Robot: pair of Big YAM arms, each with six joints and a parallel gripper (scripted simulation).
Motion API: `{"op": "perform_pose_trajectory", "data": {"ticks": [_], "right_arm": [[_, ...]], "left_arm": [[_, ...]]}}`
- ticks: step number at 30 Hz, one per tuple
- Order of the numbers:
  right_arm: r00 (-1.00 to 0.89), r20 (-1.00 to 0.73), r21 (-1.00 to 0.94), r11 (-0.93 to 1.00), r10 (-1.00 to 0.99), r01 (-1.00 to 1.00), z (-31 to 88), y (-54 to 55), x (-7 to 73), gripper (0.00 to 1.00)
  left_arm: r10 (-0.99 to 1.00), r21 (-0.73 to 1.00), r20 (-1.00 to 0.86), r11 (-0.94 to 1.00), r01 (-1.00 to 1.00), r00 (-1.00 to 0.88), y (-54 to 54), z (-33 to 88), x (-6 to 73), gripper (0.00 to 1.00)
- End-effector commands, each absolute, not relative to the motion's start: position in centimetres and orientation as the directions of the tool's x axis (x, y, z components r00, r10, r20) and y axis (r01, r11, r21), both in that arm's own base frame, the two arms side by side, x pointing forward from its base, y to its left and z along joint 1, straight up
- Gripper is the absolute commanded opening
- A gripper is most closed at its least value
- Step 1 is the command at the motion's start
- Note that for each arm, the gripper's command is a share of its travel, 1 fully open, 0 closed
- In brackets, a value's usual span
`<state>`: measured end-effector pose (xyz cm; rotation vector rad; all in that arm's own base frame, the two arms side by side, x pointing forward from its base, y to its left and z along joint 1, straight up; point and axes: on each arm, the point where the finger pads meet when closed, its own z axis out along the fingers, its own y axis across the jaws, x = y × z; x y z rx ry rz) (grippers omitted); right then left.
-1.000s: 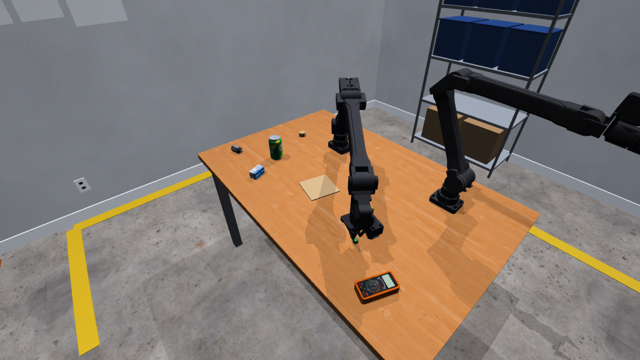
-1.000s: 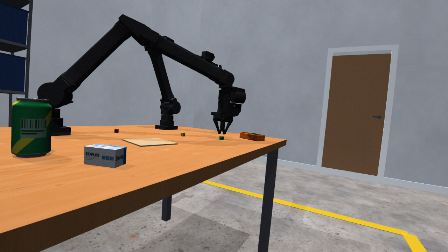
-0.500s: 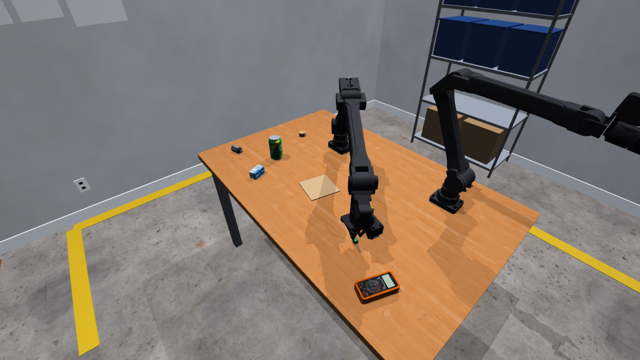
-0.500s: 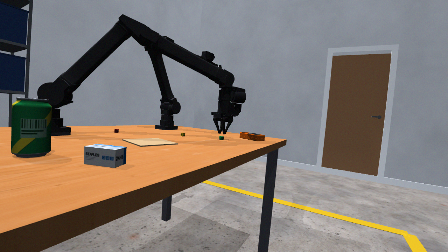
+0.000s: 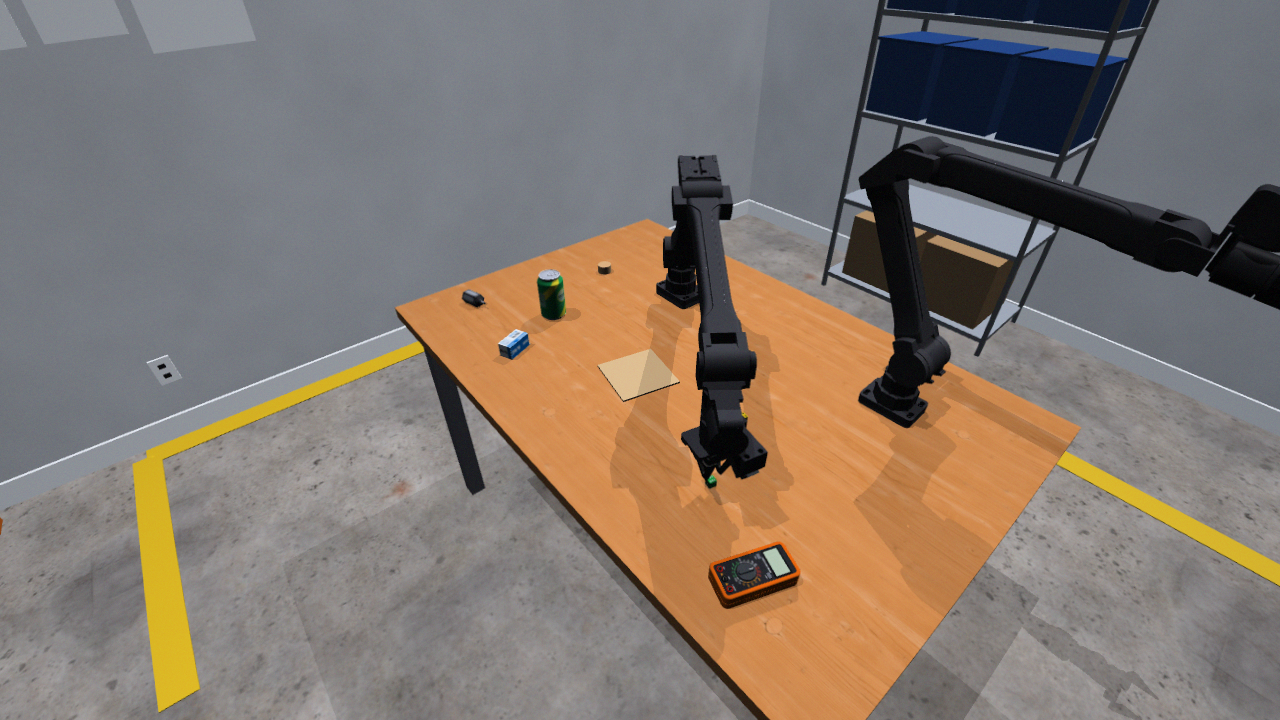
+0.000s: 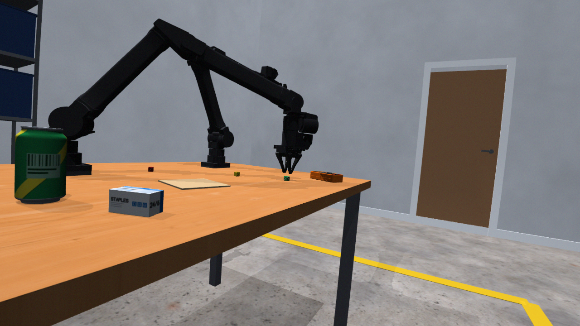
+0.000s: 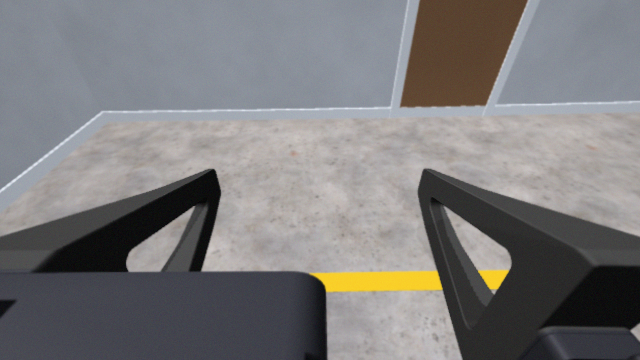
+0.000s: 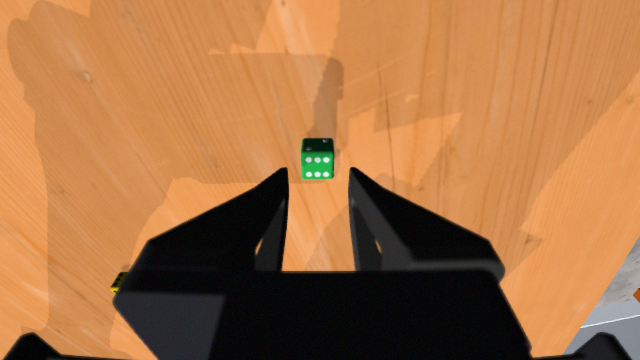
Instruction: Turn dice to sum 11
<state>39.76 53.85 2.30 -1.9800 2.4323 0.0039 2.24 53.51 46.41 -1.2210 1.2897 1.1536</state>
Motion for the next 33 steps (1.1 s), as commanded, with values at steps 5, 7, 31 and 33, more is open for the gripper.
{"op": "perform_pose_trajectory", "data": {"ticks": [5, 7, 31, 33], "right_arm": [[-0.202, 0.004, 0.001, 0.202, -0.979, -0.979, 0.3, 54.2, 39.4, 0.3], [-0.202, 0.001, -0.001, 0.202, -0.979, -0.979, 0.2, 54.3, 39.4, 0.3], [-0.202, 0.003, 0.0, 0.202, -0.979, -0.979, -0.8, 54.3, 39.4, 0.3], [-0.202, 0.003, 0.0, 0.202, -0.979, -0.979, -0.8, 54.3, 39.4, 0.3]], "left_arm": [[0.0, 0.0, -1.0, 0.03, -1.0, 0.0, 54.5, 50.1, 1.7, 1.0], [0.0, 0.0, -1.0, 0.03, -1.0, 0.0, 54.5, 50.1, 1.7, 1.0], [0.0, 0.0, -1.0, 0.03, -1.0, 0.0, 54.5, 50.1, 1.7, 1.0], [0.0, 0.0, -1.0, 0.03, -1.0, 0.0, 54.5, 50.1, 1.7, 1.0]]}}
